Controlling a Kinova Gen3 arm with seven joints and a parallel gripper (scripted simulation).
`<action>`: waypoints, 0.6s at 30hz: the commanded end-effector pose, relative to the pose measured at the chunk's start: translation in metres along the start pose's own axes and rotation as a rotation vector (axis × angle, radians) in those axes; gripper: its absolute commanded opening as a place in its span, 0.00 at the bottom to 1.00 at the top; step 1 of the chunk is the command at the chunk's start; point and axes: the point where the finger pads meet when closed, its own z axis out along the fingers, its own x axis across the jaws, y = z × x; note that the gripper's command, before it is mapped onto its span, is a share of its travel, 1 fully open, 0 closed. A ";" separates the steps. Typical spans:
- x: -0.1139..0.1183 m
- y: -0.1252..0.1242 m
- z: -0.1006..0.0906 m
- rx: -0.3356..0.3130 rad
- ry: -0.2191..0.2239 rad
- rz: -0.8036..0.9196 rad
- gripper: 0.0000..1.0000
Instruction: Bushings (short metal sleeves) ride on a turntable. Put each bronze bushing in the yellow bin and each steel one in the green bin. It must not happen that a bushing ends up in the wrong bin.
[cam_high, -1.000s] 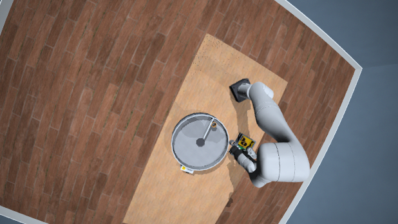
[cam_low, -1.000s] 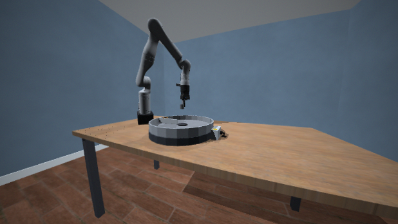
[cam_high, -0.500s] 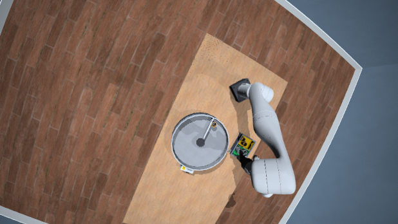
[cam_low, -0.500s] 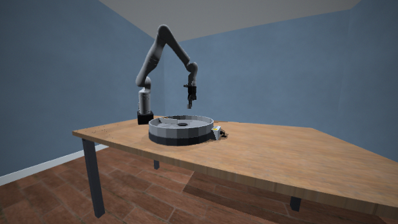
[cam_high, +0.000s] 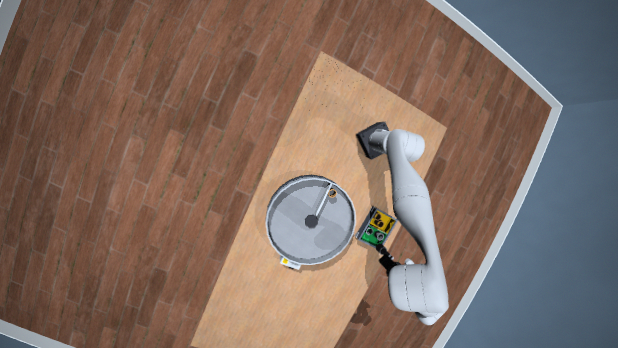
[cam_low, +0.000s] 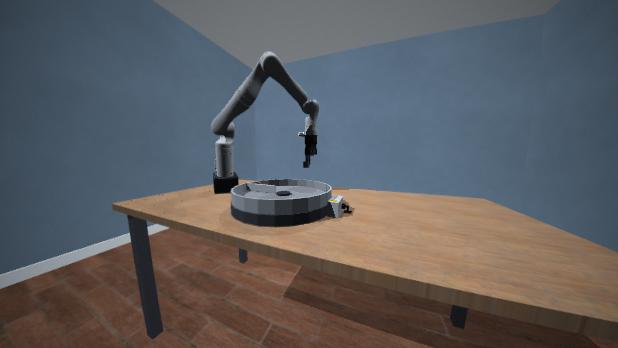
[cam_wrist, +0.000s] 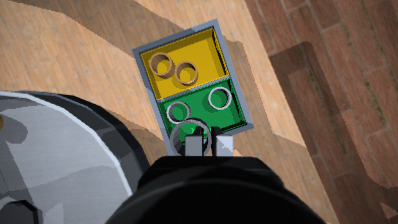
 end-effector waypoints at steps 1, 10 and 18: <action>0.011 -0.008 0.004 0.012 0.001 -0.015 0.00; 0.011 -0.007 0.003 0.011 0.002 -0.014 0.00; 0.012 -0.008 0.004 0.012 0.002 -0.015 0.00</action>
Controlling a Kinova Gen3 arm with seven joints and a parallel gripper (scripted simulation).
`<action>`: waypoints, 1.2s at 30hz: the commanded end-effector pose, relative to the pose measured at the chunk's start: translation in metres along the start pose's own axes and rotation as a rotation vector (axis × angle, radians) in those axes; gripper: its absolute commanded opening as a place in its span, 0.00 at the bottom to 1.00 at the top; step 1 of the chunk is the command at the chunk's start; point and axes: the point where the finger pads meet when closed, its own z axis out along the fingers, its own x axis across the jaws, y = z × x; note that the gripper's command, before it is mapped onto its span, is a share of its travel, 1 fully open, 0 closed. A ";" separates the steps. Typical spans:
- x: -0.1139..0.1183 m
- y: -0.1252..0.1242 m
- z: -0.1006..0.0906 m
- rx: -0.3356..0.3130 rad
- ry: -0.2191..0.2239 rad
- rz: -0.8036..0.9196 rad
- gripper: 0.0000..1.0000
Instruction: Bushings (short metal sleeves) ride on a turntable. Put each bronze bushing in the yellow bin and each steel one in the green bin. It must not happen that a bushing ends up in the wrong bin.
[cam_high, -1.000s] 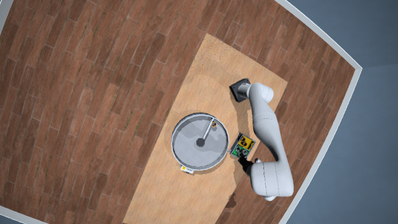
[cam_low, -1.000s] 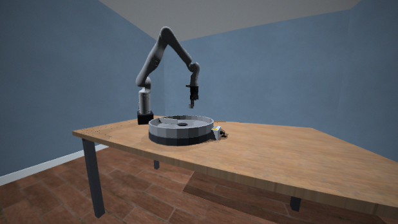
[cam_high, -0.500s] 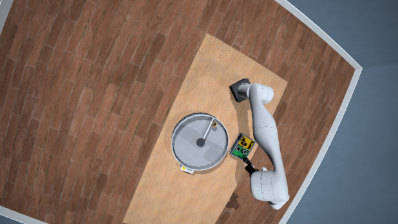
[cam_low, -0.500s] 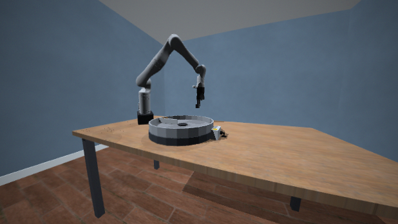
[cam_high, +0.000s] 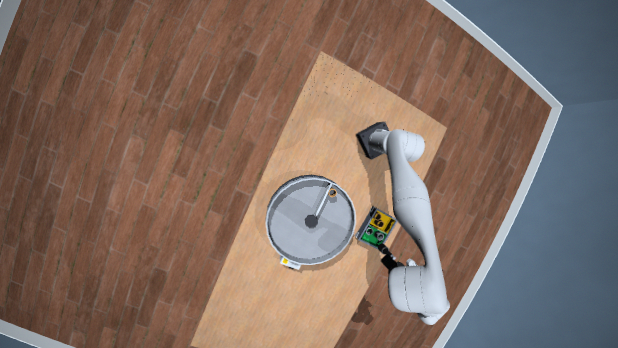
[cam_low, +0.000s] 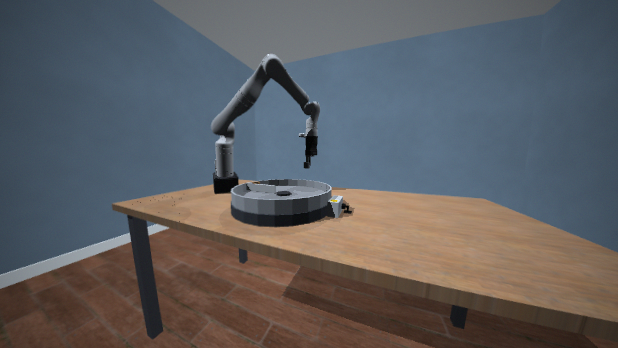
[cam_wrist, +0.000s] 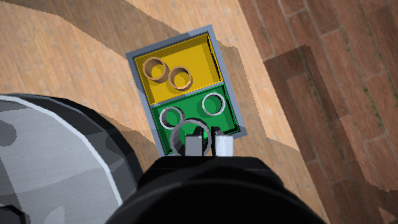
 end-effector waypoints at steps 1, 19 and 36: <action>0.001 0.000 -0.001 -0.001 0.002 0.000 0.00; 0.001 0.000 0.034 -0.001 0.002 0.000 0.00; 0.001 0.000 0.085 -0.001 0.002 0.000 0.00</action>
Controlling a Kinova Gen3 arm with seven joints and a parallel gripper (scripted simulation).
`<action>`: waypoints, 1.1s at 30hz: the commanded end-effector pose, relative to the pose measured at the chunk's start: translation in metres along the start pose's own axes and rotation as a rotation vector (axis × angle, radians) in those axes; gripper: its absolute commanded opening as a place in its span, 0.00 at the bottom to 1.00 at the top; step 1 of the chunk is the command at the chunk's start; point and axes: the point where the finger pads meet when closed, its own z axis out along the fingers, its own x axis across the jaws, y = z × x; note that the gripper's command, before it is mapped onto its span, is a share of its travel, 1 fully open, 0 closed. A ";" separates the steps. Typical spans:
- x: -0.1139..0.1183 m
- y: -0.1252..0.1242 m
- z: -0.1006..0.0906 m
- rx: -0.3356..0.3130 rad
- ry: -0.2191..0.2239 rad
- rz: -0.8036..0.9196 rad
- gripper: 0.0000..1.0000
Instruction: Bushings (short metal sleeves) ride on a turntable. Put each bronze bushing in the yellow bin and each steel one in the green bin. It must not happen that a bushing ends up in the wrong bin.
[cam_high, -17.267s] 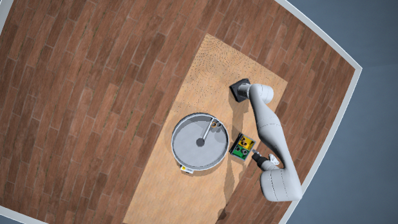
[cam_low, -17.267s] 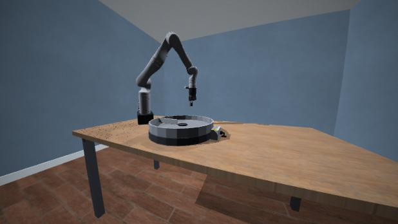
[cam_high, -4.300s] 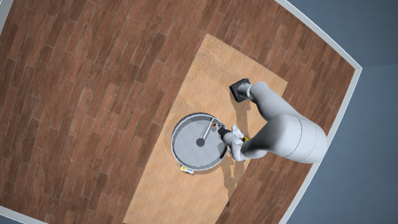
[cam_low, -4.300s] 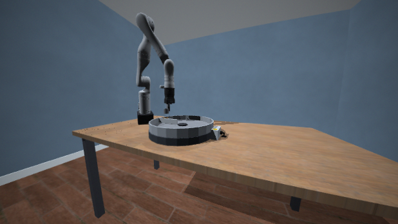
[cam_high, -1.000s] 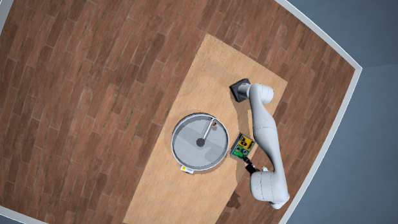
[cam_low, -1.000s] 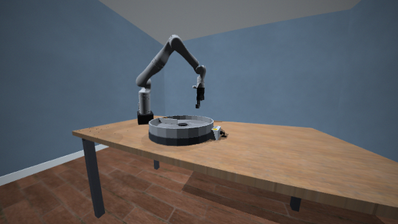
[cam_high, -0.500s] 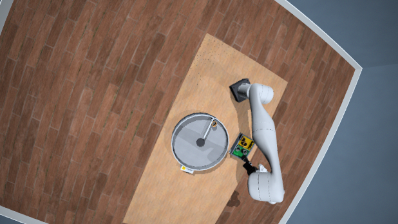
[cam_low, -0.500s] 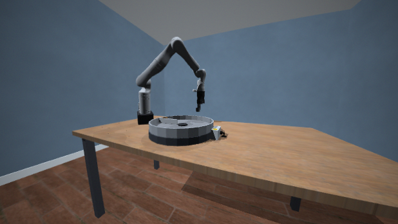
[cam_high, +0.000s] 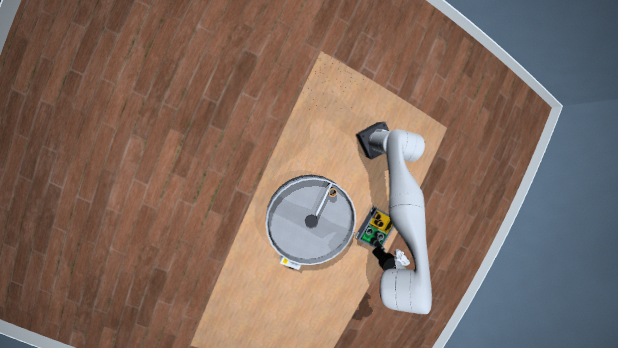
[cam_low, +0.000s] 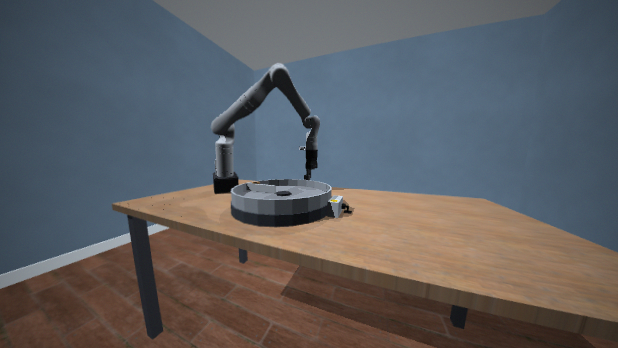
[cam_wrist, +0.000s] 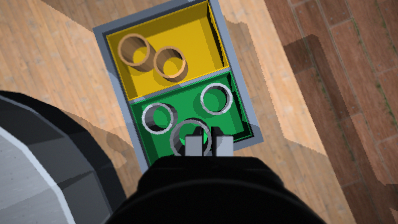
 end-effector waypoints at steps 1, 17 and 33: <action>0.000 -0.003 0.003 0.006 -0.003 -0.003 0.00; 0.000 -0.003 0.009 0.006 -0.003 -0.003 0.00; 0.000 -0.003 0.018 0.006 -0.003 -0.003 0.00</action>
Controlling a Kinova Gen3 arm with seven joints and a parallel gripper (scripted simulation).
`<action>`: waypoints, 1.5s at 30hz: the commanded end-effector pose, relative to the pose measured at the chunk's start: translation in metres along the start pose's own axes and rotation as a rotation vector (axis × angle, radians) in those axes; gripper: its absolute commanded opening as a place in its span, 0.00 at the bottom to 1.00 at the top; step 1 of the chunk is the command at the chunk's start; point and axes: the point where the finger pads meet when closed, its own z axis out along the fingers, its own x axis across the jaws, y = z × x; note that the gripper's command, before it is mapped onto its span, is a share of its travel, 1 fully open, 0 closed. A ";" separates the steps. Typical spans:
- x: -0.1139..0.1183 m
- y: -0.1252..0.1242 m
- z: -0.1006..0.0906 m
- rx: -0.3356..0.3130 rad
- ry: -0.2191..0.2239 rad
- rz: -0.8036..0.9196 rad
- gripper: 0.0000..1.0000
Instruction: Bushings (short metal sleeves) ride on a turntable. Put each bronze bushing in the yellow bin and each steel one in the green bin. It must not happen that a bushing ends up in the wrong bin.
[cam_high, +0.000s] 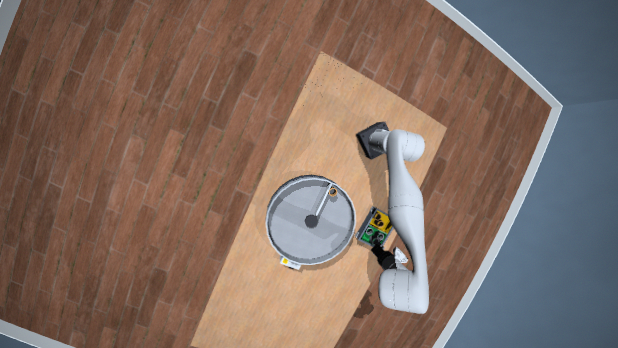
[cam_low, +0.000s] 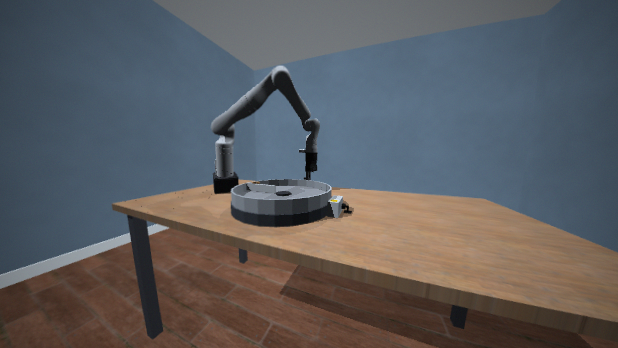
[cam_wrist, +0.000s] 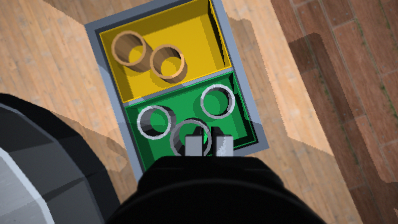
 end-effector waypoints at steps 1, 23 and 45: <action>0.000 0.000 0.002 0.000 0.001 0.000 0.00; 0.000 0.000 0.014 0.000 0.001 0.000 0.00; 0.000 0.000 0.023 0.000 0.001 0.000 0.00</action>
